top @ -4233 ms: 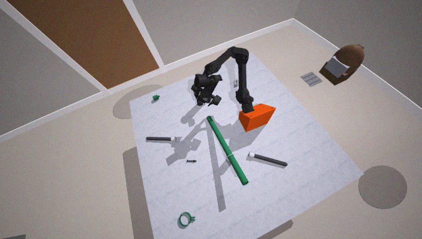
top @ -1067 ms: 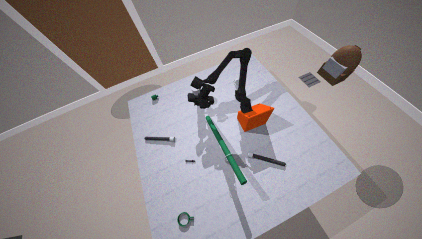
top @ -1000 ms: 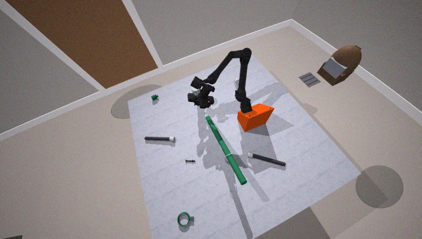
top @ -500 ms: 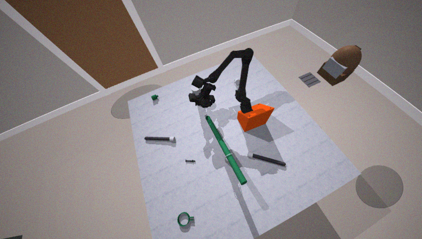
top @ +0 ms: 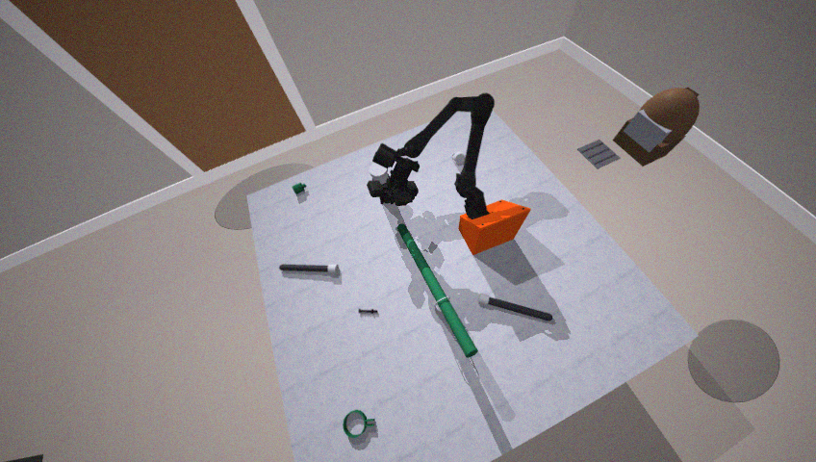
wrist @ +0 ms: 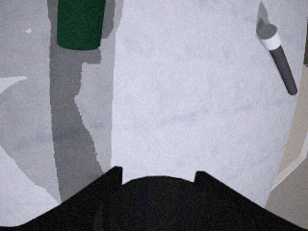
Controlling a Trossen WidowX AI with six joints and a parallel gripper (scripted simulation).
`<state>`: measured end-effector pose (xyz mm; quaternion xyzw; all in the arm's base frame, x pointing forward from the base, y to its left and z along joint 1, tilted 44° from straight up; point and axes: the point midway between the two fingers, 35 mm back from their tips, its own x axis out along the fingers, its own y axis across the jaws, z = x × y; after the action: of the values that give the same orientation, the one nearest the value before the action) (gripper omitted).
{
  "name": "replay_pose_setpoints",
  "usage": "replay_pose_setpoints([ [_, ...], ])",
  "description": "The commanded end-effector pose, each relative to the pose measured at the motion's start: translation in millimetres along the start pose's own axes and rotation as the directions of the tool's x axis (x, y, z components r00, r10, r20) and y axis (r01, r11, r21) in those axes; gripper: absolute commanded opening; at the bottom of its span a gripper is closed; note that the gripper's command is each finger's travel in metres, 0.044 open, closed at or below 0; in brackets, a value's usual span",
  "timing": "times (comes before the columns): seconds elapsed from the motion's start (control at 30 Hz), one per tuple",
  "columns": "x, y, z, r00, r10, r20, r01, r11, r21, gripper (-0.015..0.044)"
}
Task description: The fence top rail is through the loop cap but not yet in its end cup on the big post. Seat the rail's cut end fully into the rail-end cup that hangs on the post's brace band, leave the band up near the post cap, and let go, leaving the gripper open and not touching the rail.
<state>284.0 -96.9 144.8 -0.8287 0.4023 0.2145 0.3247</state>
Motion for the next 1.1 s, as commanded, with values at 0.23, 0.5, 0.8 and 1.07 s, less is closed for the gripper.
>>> replay_pose_setpoints([
  [0.23, -3.7, 4.5, -0.3, 0.999, -0.002, 0.033, 0.004, 0.998, -0.060, 0.0000],
  [0.5, -2.2, 2.0, -0.1, 1.000, -0.003, 0.018, 0.004, 0.999, -0.033, 0.0000],
  [0.8, -1.8, 2.9, -0.2, 1.000, 0.002, 0.017, -0.001, 0.999, -0.034, 0.0000],
  [1.07, -1.8, 2.9, -0.2, 1.000, 0.002, 0.017, -0.001, 0.999, -0.034, 0.0053],
])
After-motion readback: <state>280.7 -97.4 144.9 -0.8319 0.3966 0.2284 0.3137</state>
